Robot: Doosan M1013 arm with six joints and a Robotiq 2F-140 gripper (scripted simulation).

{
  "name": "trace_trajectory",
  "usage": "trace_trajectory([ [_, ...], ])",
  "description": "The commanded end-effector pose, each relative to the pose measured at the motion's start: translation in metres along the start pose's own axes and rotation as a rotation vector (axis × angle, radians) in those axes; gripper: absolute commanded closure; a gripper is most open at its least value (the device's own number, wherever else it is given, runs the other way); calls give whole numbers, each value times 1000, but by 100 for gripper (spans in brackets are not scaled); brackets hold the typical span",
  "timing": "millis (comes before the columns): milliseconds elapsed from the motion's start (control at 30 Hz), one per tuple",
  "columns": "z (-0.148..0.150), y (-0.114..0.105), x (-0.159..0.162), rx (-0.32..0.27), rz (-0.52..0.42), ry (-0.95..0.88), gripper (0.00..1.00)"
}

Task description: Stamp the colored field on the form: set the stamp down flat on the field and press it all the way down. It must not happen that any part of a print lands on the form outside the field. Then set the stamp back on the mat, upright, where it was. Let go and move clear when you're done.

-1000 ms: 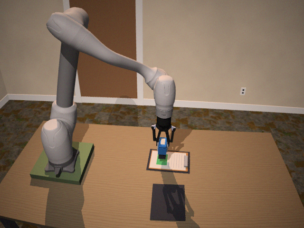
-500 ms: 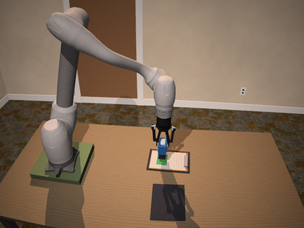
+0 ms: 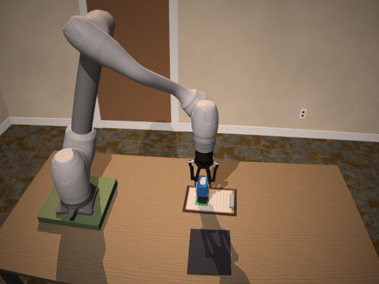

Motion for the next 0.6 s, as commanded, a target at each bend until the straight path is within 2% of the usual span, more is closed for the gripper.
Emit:
trace_trajectory([
  [0, 0, 2, 0, 0, 0, 0, 82],
  [233, 0, 13, 0, 0, 0, 0, 82],
  [567, 0, 14, 0, 0, 0, 0, 82],
])
Point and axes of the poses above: the point where the finger pads meet when closed, its own y axis out along the fingers, its own z axis across the jaws, x = y × z, the point moved 6 cm from there along -y, back along the fingers, and after that the axes turned 14 degrees about y, right-handed, at the moved point
